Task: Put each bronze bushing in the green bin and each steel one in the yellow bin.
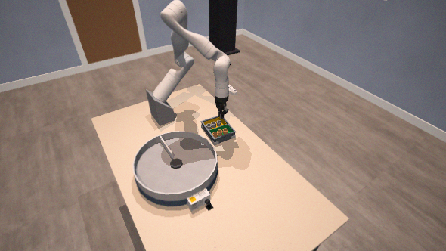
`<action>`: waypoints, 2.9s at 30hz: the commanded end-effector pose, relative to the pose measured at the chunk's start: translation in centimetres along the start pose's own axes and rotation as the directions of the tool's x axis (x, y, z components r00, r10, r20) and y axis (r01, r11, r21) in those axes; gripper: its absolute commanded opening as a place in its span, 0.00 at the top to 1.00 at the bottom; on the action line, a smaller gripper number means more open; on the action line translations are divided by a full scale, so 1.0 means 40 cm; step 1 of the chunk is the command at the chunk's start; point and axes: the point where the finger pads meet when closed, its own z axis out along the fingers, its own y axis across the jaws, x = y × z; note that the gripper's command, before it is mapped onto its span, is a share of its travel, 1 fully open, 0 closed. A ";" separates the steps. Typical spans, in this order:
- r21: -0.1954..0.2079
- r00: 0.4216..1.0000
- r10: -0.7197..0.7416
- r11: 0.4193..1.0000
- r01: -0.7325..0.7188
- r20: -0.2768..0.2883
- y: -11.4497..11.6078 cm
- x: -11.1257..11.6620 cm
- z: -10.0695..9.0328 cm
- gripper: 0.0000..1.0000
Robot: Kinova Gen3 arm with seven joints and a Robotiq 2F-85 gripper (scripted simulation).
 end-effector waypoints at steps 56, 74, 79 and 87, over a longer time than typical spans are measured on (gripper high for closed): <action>-0.001 1.000 0.000 1.000 0.000 0.000 0.001 0.000 -0.001 0.00; -0.001 1.000 0.000 1.000 0.000 0.000 -0.093 -0.052 -0.081 0.00; -0.001 1.000 0.000 1.000 0.000 0.000 -0.093 -0.052 -0.081 0.00; -0.005 1.000 0.003 1.000 -0.003 0.000 -0.087 -0.049 -0.078 0.00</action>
